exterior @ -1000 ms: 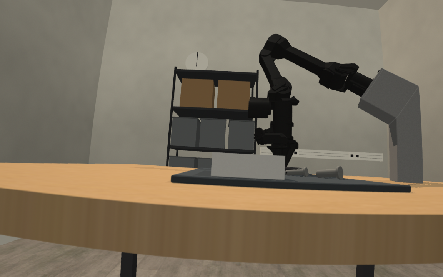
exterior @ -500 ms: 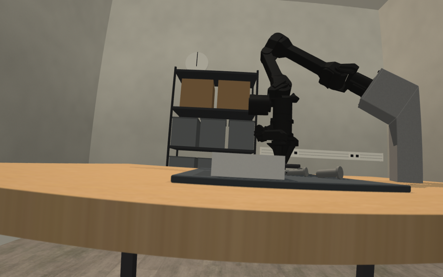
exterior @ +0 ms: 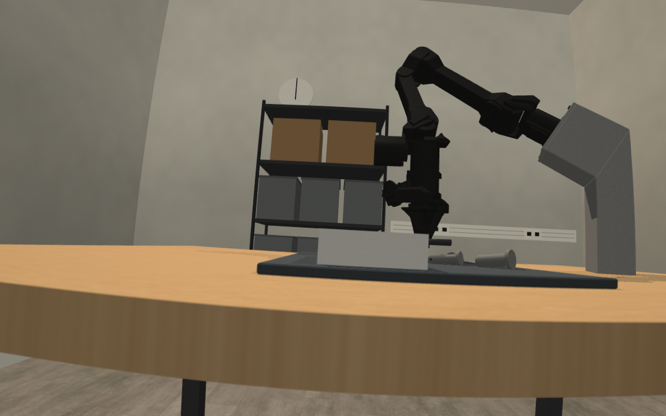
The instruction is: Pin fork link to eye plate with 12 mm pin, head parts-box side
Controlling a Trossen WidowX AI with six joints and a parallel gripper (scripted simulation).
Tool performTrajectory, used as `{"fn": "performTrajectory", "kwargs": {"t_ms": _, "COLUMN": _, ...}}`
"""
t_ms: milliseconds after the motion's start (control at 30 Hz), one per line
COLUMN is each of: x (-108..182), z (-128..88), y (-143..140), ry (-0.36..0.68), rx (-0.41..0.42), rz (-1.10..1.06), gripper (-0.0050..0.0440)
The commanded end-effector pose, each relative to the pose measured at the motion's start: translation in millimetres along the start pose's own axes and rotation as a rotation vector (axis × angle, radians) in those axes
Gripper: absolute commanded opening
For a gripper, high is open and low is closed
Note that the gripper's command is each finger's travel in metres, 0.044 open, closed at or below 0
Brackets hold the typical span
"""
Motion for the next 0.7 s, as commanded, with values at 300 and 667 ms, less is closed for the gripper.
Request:
{"fn": "performTrajectory", "kwargs": {"t_ms": 300, "x": -3.4, "z": -12.2, "y": 1.2, "ry": -0.012, "rx": -0.009, "rz": 0.006, "gripper": -0.0050}}
{"fn": "performTrajectory", "kwargs": {"t_ms": 667, "x": -3.2, "z": -13.4, "y": 1.3, "ry": -0.011, "rx": -0.009, "rz": 0.005, "gripper": -0.0050}}
Point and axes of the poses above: the point midway between the two fingers, 35 mm back from their tips, its own z axis out along the fingers, its own y axis across the jaws, x = y × z, the point moved 1 cm from there along -z, back along the fingers, and after that the axes turned 3 degrees about z, right-handed, at the moved point
